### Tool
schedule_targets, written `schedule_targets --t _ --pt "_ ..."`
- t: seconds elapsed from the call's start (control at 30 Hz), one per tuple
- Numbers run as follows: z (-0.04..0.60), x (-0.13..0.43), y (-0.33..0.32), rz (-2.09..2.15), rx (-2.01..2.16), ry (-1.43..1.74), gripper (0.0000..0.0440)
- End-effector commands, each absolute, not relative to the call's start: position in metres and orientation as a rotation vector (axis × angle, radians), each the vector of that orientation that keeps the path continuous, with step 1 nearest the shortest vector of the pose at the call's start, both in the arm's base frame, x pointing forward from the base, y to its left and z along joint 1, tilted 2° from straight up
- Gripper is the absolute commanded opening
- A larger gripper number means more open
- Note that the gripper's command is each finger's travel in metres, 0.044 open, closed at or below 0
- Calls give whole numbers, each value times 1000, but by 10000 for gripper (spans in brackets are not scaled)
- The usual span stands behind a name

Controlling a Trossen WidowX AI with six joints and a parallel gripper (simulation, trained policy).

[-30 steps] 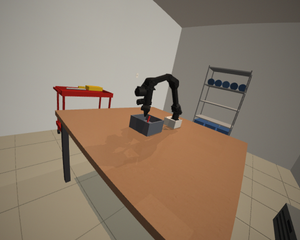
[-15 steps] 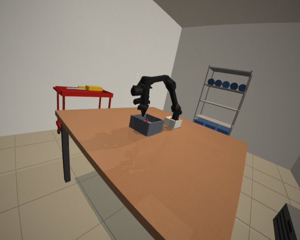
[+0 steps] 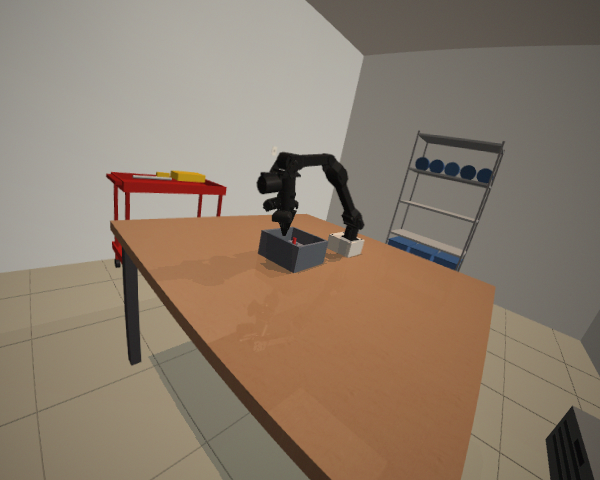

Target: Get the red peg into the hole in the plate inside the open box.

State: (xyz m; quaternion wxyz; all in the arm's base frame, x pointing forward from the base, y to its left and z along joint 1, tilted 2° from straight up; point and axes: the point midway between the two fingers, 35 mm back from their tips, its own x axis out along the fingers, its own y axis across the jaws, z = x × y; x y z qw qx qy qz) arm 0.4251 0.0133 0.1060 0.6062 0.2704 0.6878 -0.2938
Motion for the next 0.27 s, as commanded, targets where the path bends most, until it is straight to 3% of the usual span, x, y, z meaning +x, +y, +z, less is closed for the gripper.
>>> schedule_targets --t 0.0,0.23 --pt "104 429 18 -681 630 1597 277" --pt "102 438 24 -669 633 1580 301"
